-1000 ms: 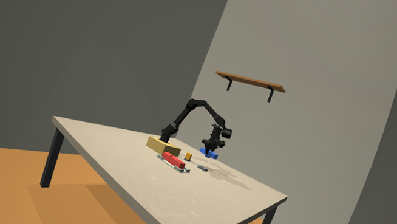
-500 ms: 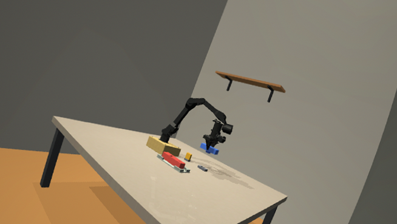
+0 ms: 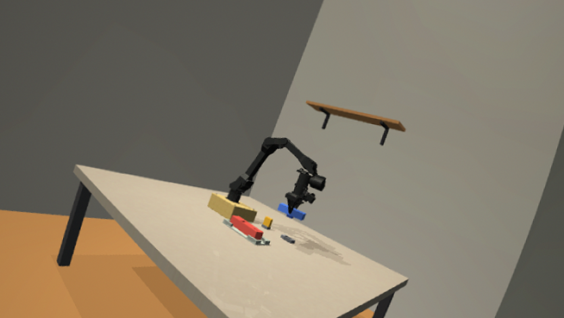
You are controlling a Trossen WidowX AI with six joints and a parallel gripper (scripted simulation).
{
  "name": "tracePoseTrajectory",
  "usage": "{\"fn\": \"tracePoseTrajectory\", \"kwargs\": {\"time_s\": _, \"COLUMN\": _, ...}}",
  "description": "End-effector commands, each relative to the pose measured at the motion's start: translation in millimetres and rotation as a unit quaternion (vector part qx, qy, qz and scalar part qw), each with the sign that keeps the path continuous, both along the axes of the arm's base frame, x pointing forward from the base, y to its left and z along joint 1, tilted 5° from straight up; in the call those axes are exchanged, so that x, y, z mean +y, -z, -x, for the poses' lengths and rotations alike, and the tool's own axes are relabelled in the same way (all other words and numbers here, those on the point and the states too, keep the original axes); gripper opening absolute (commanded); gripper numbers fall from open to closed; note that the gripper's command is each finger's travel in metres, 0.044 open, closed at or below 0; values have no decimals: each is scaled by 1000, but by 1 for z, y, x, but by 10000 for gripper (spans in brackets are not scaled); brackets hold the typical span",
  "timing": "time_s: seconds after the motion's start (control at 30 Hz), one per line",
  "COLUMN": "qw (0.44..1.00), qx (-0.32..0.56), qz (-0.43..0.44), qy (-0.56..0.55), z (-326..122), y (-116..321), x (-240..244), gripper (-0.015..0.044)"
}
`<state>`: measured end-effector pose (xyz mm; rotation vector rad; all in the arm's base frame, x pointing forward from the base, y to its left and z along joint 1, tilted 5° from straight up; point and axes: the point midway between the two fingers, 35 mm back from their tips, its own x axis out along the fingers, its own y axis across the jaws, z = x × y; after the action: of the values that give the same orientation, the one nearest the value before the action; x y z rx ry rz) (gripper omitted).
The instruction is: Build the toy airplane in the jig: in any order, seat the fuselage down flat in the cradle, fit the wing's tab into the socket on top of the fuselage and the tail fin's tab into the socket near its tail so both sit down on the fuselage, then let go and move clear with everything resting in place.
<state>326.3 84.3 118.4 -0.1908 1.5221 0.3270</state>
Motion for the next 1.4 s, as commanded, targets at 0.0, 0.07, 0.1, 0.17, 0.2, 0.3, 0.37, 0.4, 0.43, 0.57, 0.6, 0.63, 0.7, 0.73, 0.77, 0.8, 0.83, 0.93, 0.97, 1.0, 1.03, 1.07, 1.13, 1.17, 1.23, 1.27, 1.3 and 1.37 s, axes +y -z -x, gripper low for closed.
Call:
{"fn": "tracePoseTrajectory", "kwargs": {"time_s": 0.0, "qw": 1000, "qx": -4, "qz": 4, "qy": -27, "z": 0, "y": 2, "x": -13, "gripper": 0}}
{"fn": "tracePoseTrajectory", "kwargs": {"time_s": 0.07, "qw": 999, "qx": -6, "qz": 5, "qy": -44, "z": 1, "y": 4, "x": -19, "gripper": 0}}
{"fn": "tracePoseTrajectory", "kwargs": {"time_s": 0.1, "qw": 999, "qx": -6, "qz": 5, "qy": -52, "z": 1, "y": 5, "x": -22, "gripper": 0}}
{"fn": "tracePoseTrajectory", "kwargs": {"time_s": 0.17, "qw": 998, "qx": -8, "qz": 6, "qy": -68, "z": 2, "y": 6, "x": -29, "gripper": 0}}
{"fn": "tracePoseTrajectory", "kwargs": {"time_s": 0.2, "qw": 997, "qx": -8, "qz": 6, "qy": -76, "z": 2, "y": 7, "x": -32, "gripper": 0}}
{"fn": "tracePoseTrajectory", "kwargs": {"time_s": 0.3, "qw": 995, "qx": -10, "qz": 7, "qy": -101, "z": 4, "y": 9, "x": -42, "gripper": 0}}
{"fn": "tracePoseTrajectory", "kwargs": {"time_s": 0.37, "qw": 993, "qx": -12, "qz": 8, "qy": -118, "z": 5, "y": 11, "x": -48, "gripper": 0}}
{"fn": "tracePoseTrajectory", "kwargs": {"time_s": 0.4, "qw": 992, "qx": -12, "qz": 8, "qy": -126, "z": 5, "y": 12, "x": -51, "gripper": 0}}
{"fn": "tracePoseTrajectory", "kwargs": {"time_s": 0.43, "qw": 991, "qx": -13, "qz": 9, "qy": -134, "z": 6, "y": 13, "x": -54, "gripper": 0}}
{"fn": "tracePoseTrajectory", "kwargs": {"time_s": 0.57, "qw": 986, "qx": -15, "qz": 10, "qy": -167, "z": 9, "y": 16, "x": -67, "gripper": 0}}
{"fn": "tracePoseTrajectory", "kwargs": {"time_s": 0.6, "qw": 984, "qx": -16, "qz": 10, "qy": -175, "z": 10, "y": 17, "x": -70, "gripper": 0}}
{"fn": "tracePoseTrajectory", "kwargs": {"time_s": 0.63, "qw": 983, "qx": -17, "qz": 10, "qy": -184, "z": 10, "y": 17, "x": -73, "gripper": 0}}
{"fn": "tracePoseTrajectory", "kwargs": {"time_s": 0.7, "qw": 980, "qx": -18, "qz": 11, "qy": -200, "z": 12, "y": 19, "x": -79, "gripper": 0}}
{"fn": "tracePoseTrajectory", "kwargs": {"time_s": 0.73, "qw": 978, "qx": -18, "qz": 11, "qy": -208, "z": 13, "y": 20, "x": -82, "gripper": 0}}
{"fn": "tracePoseTrajectory", "kwargs": {"time_s": 0.77, "qw": 976, "qx": -19, "qz": 12, "qy": -217, "z": 14, "y": 21, "x": -85, "gripper": 0}}
{"fn": "tracePoseTrajectory", "kwargs": {"time_s": 0.8, "qw": 974, "qx": -20, "qz": 12, "qy": -225, "z": 15, "y": 22, "x": -88, "gripper": 0}}
{"fn": "tracePoseTrajectory", "kwargs": {"time_s": 0.83, "qw": 972, "qx": -20, "qz": 12, "qy": -233, "z": 16, "y": 22, "x": -91, "gripper": 0}}
{"fn": "tracePoseTrajectory", "kwargs": {"time_s": 0.93, "qw": 966, "qx": -22, "qz": 13, "qy": -258, "z": 20, "y": 25, "x": -100, "gripper": 0}}
{"fn": "tracePoseTrajectory", "kwargs": {"time_s": 0.97, "qw": 964, "qx": -23, "qz": 13, "qy": -265, "z": 21, "y": 26, "x": -103, "gripper": 0}}
{"fn": "tracePoseTrajectory", "kwargs": {"time_s": 1.0, "qw": 962, "qx": -23, "qz": 14, "qy": -272, "z": 22, "y": 26, "x": -106, "gripper": 0}}
{"fn": "tracePoseTrajectory", "kwargs": {"time_s": 1.03, "qw": 960, "qx": -24, "qz": 15, "qy": -279, "z": 23, "y": 27, "x": -109, "gripper": 0}}
{"fn": "tracePoseTrajectory", "kwargs": {"time_s": 1.07, "qw": 958, "qx": -25, "qz": 15, "qy": -286, "z": 24, "y": 28, "x": -111, "gripper": 0}}
{"fn": "tracePoseTrajectory", "kwargs": {"time_s": 1.13, "qw": 953, "qx": -26, "qz": 17, "qy": -300, "z": 26, "y": 30, "x": -117, "gripper": 0}}
{"fn": "tracePoseTrajectory", "kwargs": {"time_s": 1.17, "qw": 951, "qx": -26, "qz": 17, "qy": -307, "z": 28, "y": 31, "x": -120, "gripper": 0}}
{"fn": "tracePoseTrajectory", "kwargs": {"time_s": 1.23, "qw": 947, "qx": -28, "qz": 19, "qy": -321, "z": 30, "y": 32, "x": -125, "gripper": 0}}
{"fn": "tracePoseTrajectory", "kwargs": {"time_s": 1.27, "qw": 944, "qx": -28, "qz": 19, "qy": -328, "z": 32, "y": 33, "x": -128, "gripper": 0}}
{"fn": "tracePoseTrajectory", "kwargs": {"time_s": 1.3, "qw": 941, "qx": -29, "qz": 19, "qy": -336, "z": 33, "y": 34, "x": -131, "gripper": 0}}
{"fn": "tracePoseTrajectory", "kwargs": {"time_s": 1.37, "qw": 935, "qx": -29, "qz": 19, "qy": -353, "z": 36, "y": 36, "x": -136, "gripper": 0}}
